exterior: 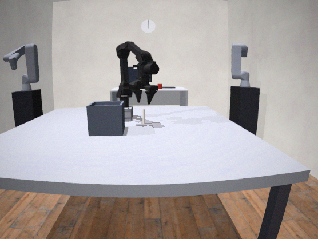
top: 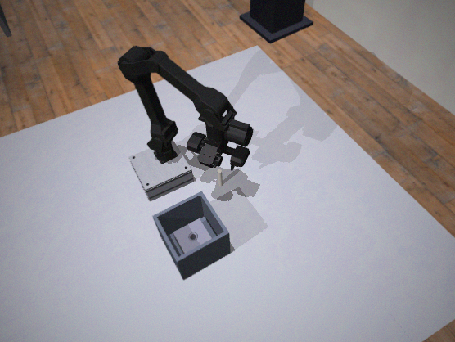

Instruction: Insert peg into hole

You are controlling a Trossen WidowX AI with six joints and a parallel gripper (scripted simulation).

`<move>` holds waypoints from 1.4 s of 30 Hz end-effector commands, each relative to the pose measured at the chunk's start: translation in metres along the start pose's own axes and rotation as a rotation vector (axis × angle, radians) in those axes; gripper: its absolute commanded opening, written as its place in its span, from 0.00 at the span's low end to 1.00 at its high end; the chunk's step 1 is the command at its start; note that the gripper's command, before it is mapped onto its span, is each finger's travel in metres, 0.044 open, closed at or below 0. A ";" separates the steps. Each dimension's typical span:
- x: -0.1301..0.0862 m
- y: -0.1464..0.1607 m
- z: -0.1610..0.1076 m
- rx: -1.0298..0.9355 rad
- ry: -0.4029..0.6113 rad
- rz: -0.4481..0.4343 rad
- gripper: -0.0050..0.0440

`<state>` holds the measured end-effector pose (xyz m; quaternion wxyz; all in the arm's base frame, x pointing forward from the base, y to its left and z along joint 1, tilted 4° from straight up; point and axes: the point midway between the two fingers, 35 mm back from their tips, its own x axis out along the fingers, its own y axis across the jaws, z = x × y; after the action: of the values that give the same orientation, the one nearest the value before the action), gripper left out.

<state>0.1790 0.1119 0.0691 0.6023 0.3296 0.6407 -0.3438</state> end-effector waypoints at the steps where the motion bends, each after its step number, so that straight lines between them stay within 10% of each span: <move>1: 0.007 -0.001 -0.001 -0.001 0.007 -0.005 1.00; 42: 0.066 -0.001 -0.001 -0.001 0.007 -0.005 1.00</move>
<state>0.1778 0.1137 0.0106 0.6029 0.3311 0.6406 -0.3414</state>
